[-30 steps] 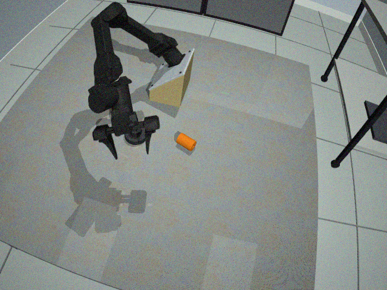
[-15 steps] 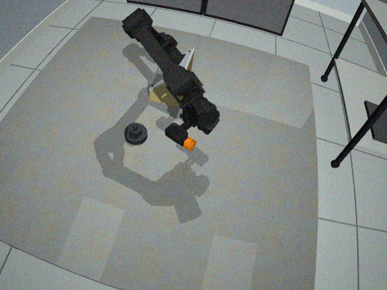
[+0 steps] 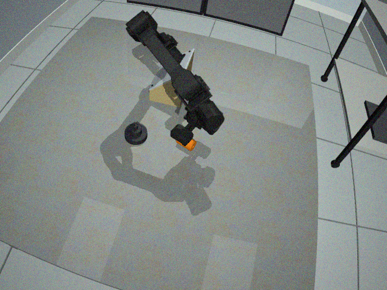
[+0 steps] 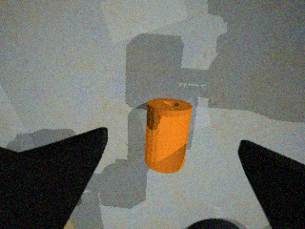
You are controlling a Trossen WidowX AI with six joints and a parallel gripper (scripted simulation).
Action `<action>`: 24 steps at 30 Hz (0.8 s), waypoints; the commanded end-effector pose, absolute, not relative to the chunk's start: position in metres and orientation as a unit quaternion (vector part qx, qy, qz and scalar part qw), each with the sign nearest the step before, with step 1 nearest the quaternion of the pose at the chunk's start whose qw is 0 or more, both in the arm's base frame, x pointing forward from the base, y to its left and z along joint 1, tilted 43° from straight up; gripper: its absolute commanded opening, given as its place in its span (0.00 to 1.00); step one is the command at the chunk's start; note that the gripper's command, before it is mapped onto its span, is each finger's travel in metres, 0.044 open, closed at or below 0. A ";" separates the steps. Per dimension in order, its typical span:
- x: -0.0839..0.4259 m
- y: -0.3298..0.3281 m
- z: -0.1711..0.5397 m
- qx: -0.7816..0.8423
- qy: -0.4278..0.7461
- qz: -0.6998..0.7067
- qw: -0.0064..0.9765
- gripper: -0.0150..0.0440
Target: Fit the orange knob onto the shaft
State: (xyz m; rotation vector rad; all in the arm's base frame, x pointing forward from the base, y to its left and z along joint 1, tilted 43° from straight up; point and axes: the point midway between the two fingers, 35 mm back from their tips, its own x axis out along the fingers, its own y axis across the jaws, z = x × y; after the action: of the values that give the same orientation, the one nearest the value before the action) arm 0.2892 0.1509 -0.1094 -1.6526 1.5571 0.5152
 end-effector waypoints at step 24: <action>0.295 0.120 -0.141 -0.654 0.617 0.203 0.389 1.00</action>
State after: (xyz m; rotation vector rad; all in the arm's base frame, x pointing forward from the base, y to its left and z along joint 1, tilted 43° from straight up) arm 0.2949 0.1272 -0.1361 -1.6559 1.5607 0.5140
